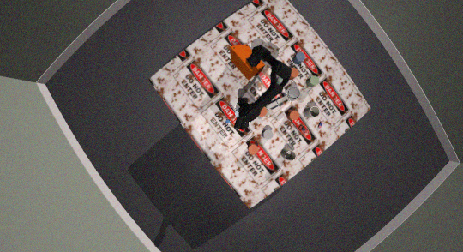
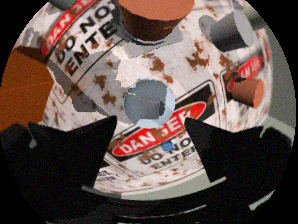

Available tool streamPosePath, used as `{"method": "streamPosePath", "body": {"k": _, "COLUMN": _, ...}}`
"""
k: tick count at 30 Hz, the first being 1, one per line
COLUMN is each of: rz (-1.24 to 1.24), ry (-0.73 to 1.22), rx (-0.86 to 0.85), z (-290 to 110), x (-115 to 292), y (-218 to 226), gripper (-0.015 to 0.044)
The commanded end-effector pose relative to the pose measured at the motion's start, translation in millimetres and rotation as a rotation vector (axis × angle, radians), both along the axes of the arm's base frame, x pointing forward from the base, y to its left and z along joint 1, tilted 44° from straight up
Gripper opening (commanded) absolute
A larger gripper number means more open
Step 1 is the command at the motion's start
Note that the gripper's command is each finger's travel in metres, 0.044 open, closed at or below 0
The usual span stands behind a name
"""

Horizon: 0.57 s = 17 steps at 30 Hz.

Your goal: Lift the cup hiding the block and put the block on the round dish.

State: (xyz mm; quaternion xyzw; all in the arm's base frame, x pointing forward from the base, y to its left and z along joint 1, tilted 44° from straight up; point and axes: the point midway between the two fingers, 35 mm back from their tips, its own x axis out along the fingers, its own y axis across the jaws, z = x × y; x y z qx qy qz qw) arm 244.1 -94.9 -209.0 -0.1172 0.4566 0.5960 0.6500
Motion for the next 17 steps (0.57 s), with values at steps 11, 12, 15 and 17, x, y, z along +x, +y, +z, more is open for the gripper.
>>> {"method": "streamPosePath", "body": {"k": 11, "rz": -0.004, "ry": -0.009, "rx": -0.008, "z": 42, "x": 6, "y": -39, "gripper": 0.044}}
{"method": "streamPosePath", "body": {"k": 12, "rz": -0.004, "ry": -0.009, "rx": -0.008, "z": 42, "x": 6, "y": -39, "gripper": 0.044}}
{"method": "streamPosePath", "body": {"k": 15, "rz": -0.004, "ry": -0.009, "rx": -0.008, "z": 42, "x": 6, "y": -39, "gripper": 0.044}}
{"method": "streamPosePath", "body": {"k": 17, "rz": -0.004, "ry": -0.009, "rx": -0.008, "z": 42, "x": 6, "y": -39, "gripper": 0.044}}
